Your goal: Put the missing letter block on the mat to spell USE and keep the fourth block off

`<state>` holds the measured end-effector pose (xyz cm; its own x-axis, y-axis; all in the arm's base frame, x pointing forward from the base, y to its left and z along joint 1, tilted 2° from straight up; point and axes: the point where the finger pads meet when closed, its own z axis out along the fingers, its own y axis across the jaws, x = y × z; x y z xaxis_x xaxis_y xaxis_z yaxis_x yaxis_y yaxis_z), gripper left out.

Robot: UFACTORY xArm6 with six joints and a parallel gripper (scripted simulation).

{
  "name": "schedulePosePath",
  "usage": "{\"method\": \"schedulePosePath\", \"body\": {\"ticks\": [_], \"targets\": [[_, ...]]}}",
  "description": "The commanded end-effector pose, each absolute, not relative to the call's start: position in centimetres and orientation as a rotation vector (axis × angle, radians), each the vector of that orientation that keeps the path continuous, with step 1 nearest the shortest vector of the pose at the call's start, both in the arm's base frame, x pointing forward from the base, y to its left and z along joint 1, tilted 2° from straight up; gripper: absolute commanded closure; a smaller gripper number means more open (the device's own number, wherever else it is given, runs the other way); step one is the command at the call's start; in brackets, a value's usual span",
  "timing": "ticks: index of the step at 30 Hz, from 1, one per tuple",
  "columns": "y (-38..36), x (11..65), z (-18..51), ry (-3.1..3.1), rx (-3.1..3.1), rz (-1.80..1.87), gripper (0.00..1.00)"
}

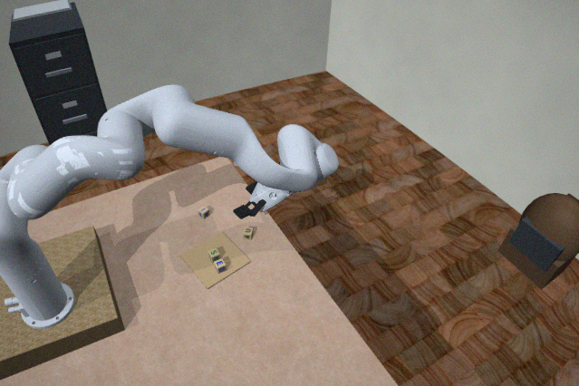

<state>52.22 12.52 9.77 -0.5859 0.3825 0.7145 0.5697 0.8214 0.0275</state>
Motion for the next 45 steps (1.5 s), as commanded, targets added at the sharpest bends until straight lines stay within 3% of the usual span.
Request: {"method": "schedulePosePath", "body": {"ticks": [1,15,32,45], "targets": [[12.5,52.3,10.0,-2.270,-0.694,-0.331,0.00],[12.2,52.0,10.0,-2.269,-0.695,-0.331,0.00],[7.4,41.9,9.9,-2.270,-0.694,-0.330,0.00],[7.4,41.7,9.9,-2.270,-0.693,-0.330,0.00]]}}
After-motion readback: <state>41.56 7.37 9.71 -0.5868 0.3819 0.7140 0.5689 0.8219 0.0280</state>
